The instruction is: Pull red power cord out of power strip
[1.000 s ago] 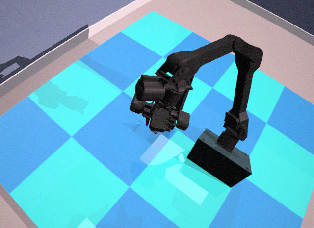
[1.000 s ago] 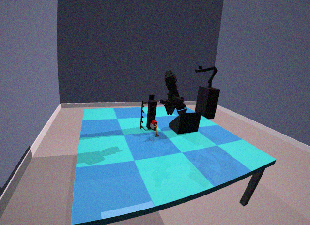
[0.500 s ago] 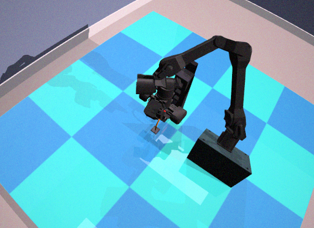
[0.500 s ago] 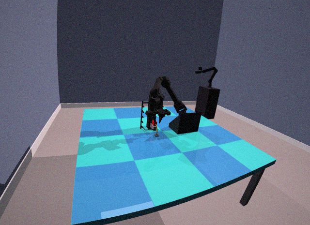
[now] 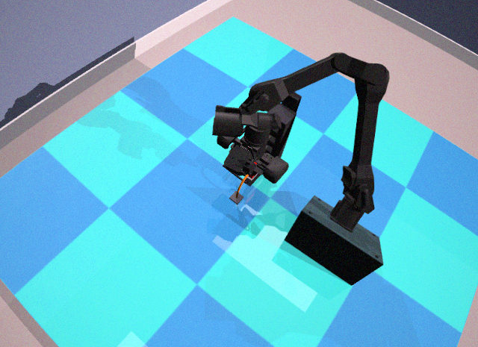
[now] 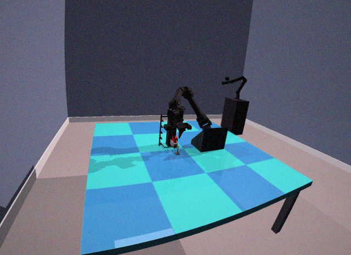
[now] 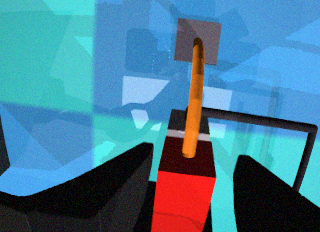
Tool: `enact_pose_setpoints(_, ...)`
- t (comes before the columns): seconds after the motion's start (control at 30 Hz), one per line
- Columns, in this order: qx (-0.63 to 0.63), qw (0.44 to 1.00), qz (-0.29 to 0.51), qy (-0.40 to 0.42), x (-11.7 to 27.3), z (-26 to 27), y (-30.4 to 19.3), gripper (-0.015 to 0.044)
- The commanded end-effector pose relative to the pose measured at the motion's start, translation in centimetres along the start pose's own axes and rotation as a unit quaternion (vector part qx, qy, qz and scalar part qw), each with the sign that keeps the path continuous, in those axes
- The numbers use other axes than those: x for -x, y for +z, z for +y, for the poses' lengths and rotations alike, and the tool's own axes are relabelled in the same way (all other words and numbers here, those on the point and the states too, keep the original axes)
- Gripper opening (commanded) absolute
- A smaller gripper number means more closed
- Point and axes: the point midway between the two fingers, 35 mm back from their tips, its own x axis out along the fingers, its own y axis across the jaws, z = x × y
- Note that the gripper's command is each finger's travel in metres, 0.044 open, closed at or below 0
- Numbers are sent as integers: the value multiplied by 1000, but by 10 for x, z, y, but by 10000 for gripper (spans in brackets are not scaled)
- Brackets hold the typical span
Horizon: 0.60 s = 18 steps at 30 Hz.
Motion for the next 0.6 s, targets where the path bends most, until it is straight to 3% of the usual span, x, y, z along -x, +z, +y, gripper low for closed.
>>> enact_pose_setpoints(0.0, 2, 1000, 3, 2, -1, 1, -7, 160)
enact_pose_setpoints(0.57, 2, 1000, 4, 2, -6, 2, -21, 160)
